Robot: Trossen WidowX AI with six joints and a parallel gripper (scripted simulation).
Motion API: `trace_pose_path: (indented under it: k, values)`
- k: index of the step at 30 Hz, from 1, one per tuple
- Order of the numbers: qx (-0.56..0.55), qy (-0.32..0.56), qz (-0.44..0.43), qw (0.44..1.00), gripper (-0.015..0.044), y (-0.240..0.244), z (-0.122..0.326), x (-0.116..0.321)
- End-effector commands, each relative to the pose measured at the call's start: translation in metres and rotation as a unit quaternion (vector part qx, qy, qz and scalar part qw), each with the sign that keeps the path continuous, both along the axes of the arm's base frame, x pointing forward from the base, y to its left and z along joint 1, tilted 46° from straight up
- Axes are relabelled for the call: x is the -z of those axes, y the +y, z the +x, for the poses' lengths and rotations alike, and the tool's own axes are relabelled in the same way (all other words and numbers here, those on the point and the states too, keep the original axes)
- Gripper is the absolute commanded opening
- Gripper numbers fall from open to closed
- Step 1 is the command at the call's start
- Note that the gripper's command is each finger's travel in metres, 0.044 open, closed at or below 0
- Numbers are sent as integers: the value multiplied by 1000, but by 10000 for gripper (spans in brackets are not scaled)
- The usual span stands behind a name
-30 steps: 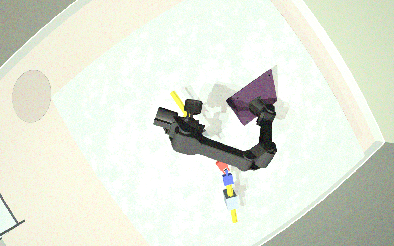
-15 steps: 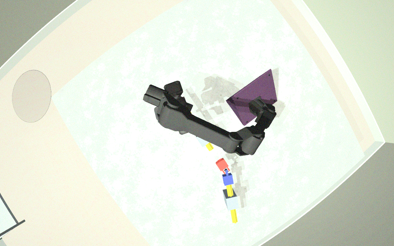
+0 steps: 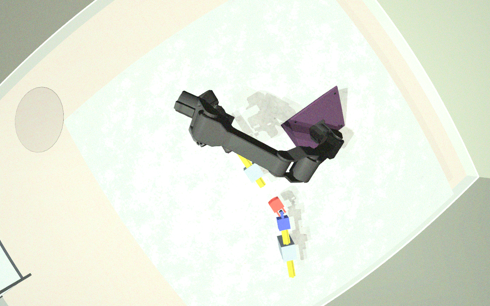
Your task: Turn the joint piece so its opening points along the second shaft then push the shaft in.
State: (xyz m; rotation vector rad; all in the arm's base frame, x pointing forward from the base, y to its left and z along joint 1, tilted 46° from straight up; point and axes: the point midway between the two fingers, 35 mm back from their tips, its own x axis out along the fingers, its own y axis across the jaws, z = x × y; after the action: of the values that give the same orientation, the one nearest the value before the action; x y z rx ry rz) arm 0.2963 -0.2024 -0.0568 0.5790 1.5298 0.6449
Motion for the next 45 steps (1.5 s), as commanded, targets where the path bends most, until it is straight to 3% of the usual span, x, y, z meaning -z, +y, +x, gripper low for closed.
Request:
trace_pose_path:
  k: [1, 20, 42, 45]
  values:
    - [27, 28, -5, 999, 440, 1, 1, 3]
    - [256, 254, -24, 932, 440, 20, 2, 25]
    - [483, 479, -43, 732, 440, 42, 0, 48]
    - [489, 485, -43, 724, 440, 43, 0, 49]
